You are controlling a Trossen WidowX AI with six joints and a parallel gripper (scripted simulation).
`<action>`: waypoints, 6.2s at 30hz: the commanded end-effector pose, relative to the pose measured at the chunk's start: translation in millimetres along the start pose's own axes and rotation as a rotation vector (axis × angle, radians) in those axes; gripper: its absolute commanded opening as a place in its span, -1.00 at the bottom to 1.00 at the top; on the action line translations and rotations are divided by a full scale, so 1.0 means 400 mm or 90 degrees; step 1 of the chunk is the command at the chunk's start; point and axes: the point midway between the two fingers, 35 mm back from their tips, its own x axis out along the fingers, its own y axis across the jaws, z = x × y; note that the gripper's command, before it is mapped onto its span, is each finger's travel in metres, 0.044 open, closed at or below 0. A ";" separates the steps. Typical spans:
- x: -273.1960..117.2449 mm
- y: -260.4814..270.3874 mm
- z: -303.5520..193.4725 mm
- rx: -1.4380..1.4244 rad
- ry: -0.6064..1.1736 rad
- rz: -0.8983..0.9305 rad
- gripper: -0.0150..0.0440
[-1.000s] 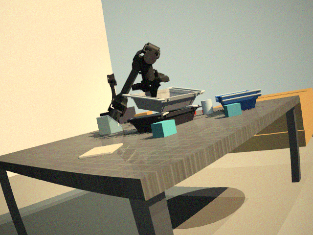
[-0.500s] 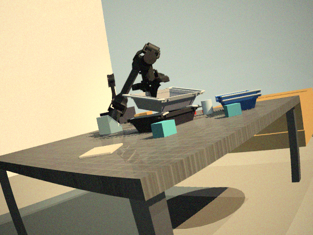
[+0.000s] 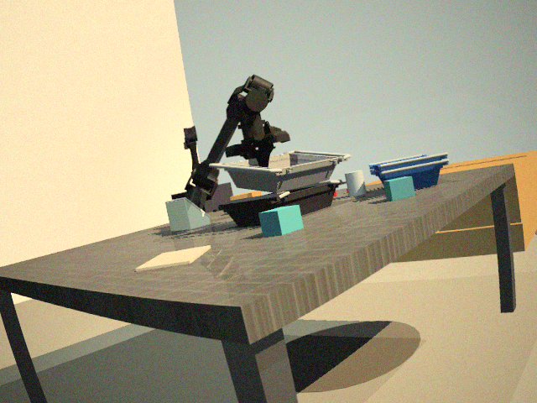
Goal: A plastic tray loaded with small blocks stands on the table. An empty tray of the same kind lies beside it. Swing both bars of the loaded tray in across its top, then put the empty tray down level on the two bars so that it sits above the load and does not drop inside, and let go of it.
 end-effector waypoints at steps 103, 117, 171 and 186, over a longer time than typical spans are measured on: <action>0.033 0.025 -0.014 0.011 0.003 0.020 -0.49; 0.033 0.025 -0.014 0.011 0.003 0.020 -0.49; 0.052 0.031 -0.022 0.011 0.003 0.020 -0.49; 0.052 0.031 -0.022 0.011 0.003 0.020 -0.49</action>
